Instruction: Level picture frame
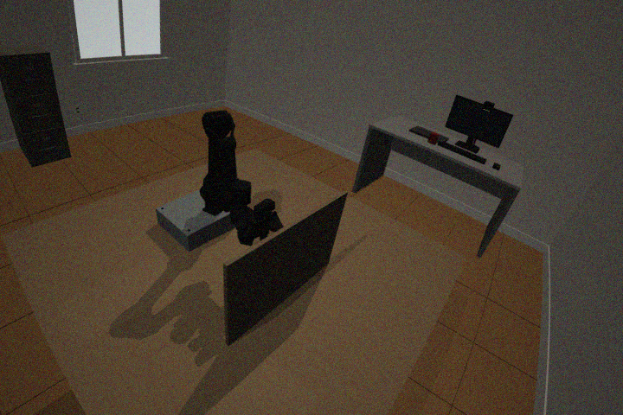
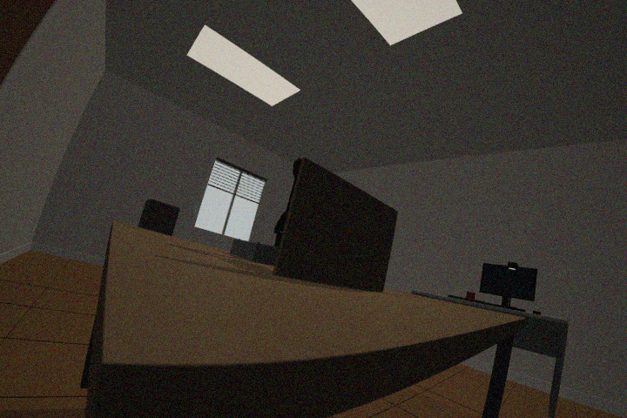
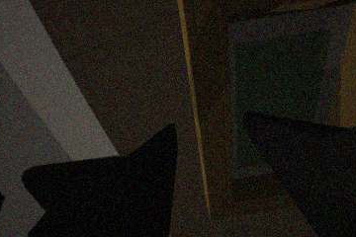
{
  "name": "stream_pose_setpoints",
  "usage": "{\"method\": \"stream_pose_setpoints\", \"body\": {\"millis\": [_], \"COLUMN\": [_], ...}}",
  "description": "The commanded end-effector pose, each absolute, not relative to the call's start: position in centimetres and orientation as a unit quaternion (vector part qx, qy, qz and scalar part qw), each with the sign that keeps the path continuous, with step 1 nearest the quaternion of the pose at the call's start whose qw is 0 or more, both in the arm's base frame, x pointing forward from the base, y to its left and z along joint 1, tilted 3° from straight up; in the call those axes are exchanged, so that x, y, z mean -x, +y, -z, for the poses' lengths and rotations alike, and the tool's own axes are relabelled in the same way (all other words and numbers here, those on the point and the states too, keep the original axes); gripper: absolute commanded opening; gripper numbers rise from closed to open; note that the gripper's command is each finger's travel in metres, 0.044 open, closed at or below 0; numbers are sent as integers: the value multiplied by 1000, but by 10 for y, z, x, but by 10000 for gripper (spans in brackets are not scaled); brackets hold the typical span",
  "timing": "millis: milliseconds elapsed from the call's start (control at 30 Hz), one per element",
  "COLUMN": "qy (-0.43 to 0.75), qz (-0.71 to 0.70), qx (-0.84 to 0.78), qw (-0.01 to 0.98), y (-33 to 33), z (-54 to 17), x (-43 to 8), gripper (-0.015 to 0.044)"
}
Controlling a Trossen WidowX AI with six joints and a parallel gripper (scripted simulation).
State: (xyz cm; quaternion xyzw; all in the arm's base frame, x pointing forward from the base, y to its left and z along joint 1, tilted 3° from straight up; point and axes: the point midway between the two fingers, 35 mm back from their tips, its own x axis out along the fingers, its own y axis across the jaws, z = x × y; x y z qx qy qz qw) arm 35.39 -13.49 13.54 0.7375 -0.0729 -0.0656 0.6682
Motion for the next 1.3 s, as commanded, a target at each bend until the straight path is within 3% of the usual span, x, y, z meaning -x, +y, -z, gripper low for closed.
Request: {"method": "stream_pose_setpoints", "body": {"millis": [0, 867, 967, 1267], "qy": [-74, -74, -74, -74], "qz": [67, 67, 67, 67], "qx": [-738, -738, -738, -738], "qw": [667, 667, 667, 667], "y": [-136, -136, -136, -135], "z": [-135, -135, -135, -136], "x": [-354, -354, -354, -354], "gripper": [233, 60, 0, 0]}}
